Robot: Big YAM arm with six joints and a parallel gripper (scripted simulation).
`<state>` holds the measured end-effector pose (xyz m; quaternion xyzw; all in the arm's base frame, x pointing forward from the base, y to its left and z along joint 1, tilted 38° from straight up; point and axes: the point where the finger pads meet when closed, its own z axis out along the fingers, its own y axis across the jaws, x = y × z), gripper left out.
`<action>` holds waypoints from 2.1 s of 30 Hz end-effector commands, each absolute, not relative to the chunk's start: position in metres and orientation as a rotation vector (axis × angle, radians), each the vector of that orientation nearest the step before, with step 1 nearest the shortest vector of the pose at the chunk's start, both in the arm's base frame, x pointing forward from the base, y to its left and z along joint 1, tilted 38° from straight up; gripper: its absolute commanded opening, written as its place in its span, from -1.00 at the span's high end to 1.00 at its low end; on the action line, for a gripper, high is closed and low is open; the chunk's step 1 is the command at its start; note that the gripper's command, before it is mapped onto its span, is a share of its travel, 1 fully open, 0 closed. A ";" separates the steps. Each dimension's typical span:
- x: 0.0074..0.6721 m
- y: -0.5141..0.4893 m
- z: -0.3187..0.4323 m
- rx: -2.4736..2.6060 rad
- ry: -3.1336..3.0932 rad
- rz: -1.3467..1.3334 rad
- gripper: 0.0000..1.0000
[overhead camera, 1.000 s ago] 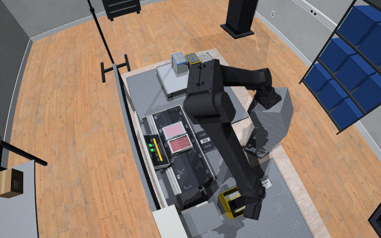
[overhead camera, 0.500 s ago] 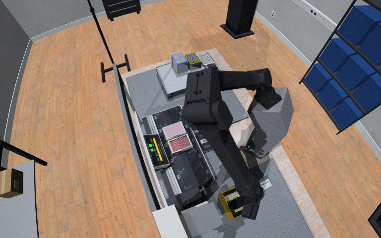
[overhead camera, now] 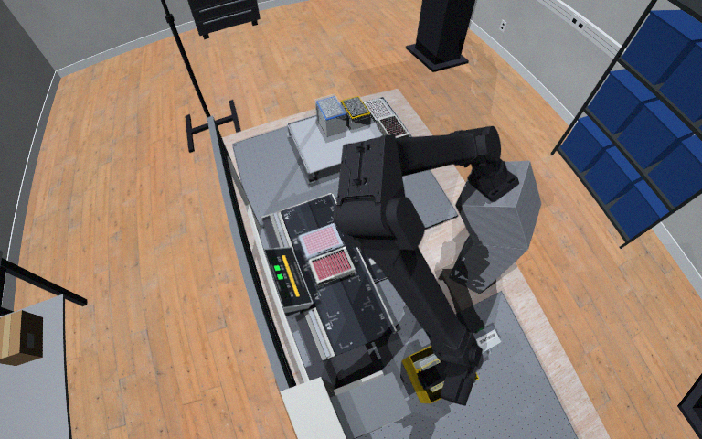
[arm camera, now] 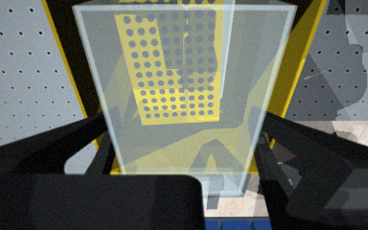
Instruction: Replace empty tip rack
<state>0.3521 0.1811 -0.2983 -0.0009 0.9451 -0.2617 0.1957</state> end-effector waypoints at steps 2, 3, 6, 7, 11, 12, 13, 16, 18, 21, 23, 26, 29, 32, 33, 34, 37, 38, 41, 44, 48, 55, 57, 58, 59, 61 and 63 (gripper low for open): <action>0.364 0.184 -0.295 0.002 2.634 -0.711 1.00; 0.360 0.190 -0.294 -0.011 2.633 -0.707 1.00; 0.360 0.190 -0.294 -0.011 2.633 -0.707 1.00; 0.360 0.190 -0.294 -0.011 2.633 -0.707 1.00; 0.360 0.190 -0.294 -0.011 2.633 -0.707 1.00; 0.360 0.190 -0.294 -0.011 2.633 -0.707 1.00; 0.360 0.190 -0.294 -0.011 2.633 -0.707 1.00; 0.360 0.190 -0.294 -0.011 2.633 -0.707 1.00; 0.360 0.190 -0.294 -0.011 2.633 -0.707 1.00; 0.360 0.190 -0.294 -0.011 2.633 -0.707 1.00; 0.363 0.182 -0.293 0.002 2.634 -0.712 1.00; 0.360 0.190 -0.294 -0.011 2.633 -0.707 1.00; 0.360 0.190 -0.294 -0.011 2.633 -0.707 1.00; 0.365 0.184 -0.292 0.003 2.632 -0.708 1.00; 0.365 0.184 -0.292 0.003 2.632 -0.707 1.00; 0.360 0.190 -0.294 -0.011 2.633 -0.707 1.00; 0.360 0.190 -0.294 -0.011 2.633 -0.707 1.00; 0.360 0.190 -0.294 -0.011 2.633 -0.707 1.00; 0.360 0.190 -0.294 -0.011 2.633 -0.707 1.00; 0.365 0.184 -0.292 0.004 2.632 -0.707 1.00; 0.360 0.190 -0.294 -0.011 2.633 -0.707 1.00; 0.360 0.190 -0.294 -0.011 2.633 -0.707 1.00; 0.360 0.190 -0.294 -0.011 2.633 -0.707 1.00; 0.360 0.190 -0.294 -0.011 2.633 -0.707 1.00; 0.360 0.190 -0.294 -0.011 2.633 -0.707 1.00; 0.360 0.190 -0.294 -0.011 2.633 -0.707 1.00; 0.360 0.190 -0.294 -0.011 2.633 -0.707 1.00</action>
